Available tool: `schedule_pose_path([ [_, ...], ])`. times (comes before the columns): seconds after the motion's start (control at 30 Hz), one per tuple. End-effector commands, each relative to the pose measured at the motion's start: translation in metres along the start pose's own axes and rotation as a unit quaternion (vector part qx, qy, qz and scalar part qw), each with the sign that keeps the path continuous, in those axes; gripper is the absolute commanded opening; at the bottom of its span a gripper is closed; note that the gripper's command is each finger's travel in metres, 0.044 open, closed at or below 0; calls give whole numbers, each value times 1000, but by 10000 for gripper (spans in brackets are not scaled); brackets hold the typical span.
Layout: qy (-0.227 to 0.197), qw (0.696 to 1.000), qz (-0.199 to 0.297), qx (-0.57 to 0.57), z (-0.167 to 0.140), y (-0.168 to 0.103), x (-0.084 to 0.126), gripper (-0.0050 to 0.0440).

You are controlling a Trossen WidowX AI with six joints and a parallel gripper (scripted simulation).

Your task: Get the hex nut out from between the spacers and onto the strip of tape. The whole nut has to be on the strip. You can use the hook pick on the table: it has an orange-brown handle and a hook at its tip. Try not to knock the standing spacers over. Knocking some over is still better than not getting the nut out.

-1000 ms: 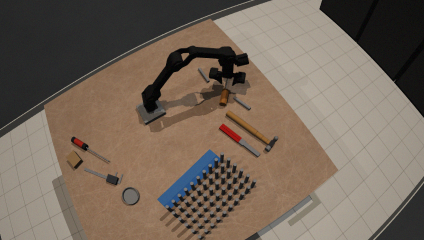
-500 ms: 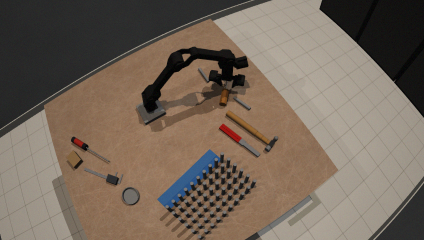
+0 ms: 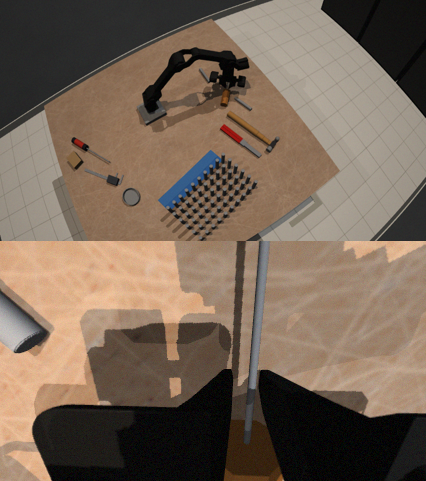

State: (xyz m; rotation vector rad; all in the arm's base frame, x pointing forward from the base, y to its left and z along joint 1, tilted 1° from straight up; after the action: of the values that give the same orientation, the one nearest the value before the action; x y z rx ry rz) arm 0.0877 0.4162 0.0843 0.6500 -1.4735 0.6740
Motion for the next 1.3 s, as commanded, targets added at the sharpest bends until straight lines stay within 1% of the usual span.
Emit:
schedule_pose_path([
  [0.0, -19, 1000, -11, 2, -3, 2, 15, 44],
  [0.23, -19, 1000, -11, 2, -3, 2, 15, 0],
  [0.47, -17, 1000, -8, 2, -3, 1, 13, 0],
  [0.57, -31, 999, -17, 0, -5, 2, 31, -1],
  [0.63, -31, 999, -17, 1, -5, 2, 40, -2],
  [0.8, -31, 999, -18, 1, -2, 3, 70, -4],
  [0.87, -30, 999, -18, 1, -1, 2, 79, -5],
  [0.93, -30, 999, -18, 1, 0, 2, 84, -20],
  [0.97, -29, 999, -17, 1, -1, 2, 83, -27],
  [1.03, -29, 999, -17, 1, -1, 2, 83, -27],
  [1.07, -23, 1000, -14, 1, -1, 3, 79, -35],
  [1.1, -23, 1000, -14, -1, -1, 2, 79, -43],
  [1.13, -16, 1000, -10, -5, -3, 3, 72, -50],
  [1.27, -17, 999, -10, -42, -9, 0, 72, -50],
])
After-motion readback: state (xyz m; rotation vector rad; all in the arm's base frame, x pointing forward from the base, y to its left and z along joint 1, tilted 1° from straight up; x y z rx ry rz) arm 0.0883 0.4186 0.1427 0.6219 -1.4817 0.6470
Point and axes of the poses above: the point midway between the two fingers, 35 mm back from their tips, its own x axis back along the fingers, its own z axis across the jaws, y = z × x, the point moved 7 cm from there along x, back along the fingers, and after that the axes turned 1 degree about -x, right-handed, at the moved point
